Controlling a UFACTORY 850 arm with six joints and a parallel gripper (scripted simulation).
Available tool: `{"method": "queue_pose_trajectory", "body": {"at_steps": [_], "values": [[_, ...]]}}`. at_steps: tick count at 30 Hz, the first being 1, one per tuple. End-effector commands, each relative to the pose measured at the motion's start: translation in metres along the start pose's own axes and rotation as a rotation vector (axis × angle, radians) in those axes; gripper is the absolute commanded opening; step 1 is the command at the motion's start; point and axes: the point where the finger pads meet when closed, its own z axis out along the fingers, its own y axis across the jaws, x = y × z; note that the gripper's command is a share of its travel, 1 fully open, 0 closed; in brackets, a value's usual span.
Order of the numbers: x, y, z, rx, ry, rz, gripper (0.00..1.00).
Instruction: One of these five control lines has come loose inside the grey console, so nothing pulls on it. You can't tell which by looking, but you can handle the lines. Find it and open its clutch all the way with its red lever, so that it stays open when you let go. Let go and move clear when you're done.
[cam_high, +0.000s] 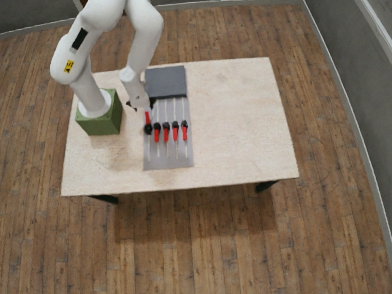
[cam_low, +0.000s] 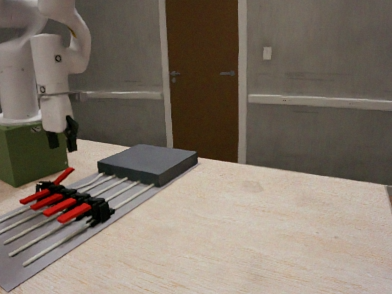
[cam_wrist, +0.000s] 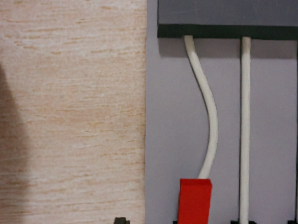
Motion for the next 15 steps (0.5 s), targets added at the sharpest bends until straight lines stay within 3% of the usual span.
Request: {"method": "queue_pose_trajectory", "body": {"at_steps": [1,15], "values": [[0.0000,0.0004,-0.0060,0.000,0.000,0.000,1.00],[0.0000,0.0004,-0.0074,0.000,0.000,0.000,1.00]]}}
